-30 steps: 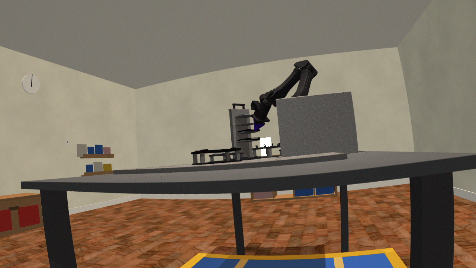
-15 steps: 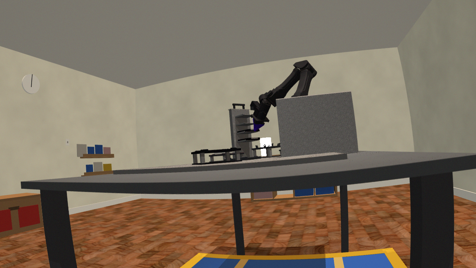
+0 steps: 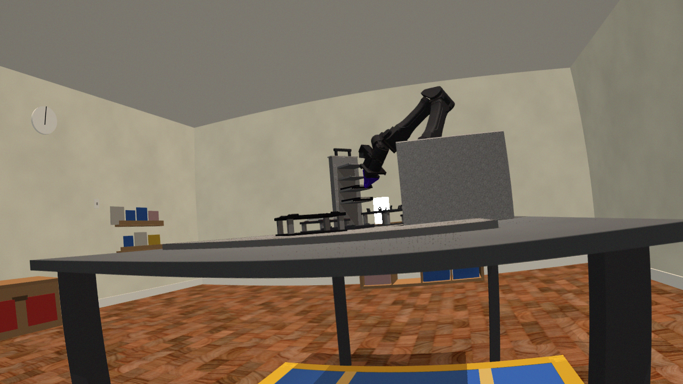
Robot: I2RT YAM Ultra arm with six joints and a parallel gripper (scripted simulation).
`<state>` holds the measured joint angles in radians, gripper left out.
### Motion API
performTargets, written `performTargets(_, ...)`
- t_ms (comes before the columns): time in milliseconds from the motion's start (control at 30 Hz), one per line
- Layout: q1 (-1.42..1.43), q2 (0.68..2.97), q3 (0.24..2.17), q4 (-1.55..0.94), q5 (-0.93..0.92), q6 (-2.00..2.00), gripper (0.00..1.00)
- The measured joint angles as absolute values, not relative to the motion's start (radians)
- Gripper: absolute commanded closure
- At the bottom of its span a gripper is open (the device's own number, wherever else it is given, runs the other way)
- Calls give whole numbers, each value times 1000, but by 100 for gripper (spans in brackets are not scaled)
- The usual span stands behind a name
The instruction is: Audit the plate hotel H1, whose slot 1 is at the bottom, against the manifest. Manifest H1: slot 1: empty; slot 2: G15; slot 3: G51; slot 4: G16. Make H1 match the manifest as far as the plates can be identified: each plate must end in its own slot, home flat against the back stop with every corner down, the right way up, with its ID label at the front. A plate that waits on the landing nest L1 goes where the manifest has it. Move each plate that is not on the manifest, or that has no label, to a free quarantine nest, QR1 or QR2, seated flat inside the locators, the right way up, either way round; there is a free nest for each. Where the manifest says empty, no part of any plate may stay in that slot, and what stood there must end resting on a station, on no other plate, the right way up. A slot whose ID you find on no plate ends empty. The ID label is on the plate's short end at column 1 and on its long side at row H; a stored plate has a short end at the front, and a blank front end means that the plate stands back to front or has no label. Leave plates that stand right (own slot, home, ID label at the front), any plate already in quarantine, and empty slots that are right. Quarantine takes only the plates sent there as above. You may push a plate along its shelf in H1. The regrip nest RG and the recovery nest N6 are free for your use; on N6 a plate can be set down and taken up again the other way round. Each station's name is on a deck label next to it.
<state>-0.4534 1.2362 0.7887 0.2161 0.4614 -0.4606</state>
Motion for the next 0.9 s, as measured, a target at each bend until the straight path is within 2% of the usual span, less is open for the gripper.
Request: performTargets(900,-453,1237,785,224,461,-461,100)
